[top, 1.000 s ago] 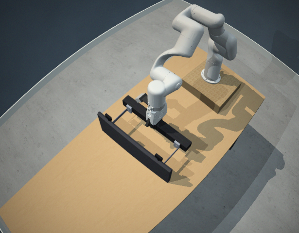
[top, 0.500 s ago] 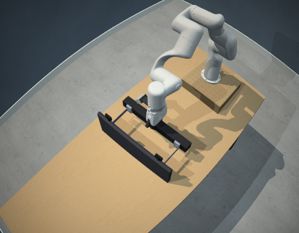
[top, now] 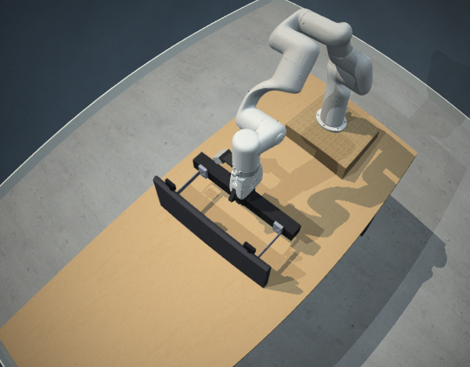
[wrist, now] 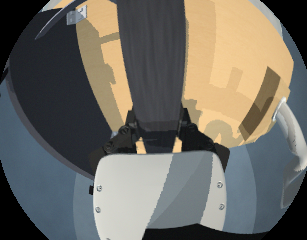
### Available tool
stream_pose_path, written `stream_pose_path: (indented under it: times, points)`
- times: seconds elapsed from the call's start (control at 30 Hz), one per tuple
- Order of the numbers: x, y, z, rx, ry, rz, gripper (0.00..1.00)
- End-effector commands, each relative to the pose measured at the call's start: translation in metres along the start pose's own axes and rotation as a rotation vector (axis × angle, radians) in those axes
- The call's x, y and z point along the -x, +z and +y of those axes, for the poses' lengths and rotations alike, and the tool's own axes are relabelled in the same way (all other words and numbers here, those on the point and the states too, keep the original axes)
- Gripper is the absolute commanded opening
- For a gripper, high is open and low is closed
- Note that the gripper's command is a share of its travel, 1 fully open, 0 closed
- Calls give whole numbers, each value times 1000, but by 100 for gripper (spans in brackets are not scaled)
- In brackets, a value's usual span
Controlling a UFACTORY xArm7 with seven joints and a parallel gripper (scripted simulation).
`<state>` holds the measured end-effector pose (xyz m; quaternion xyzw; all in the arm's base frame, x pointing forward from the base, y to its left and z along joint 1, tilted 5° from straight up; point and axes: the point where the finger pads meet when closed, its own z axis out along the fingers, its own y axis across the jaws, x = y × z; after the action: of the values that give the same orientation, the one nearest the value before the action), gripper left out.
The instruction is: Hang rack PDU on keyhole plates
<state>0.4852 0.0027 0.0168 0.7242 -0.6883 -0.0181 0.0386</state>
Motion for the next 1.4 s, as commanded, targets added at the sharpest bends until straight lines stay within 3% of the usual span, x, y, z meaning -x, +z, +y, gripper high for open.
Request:
stream_pose_path:
  times: [0.0,0.5,0.53,1.37]
  points:
    - [0,-2,-2,-5,0,0,0]
    - [0,-2,-2,-5,0,0,0]
    - [0,-2,-2,-5,0,0,100]
    - [0,-2,-2,-5,0,0,100]
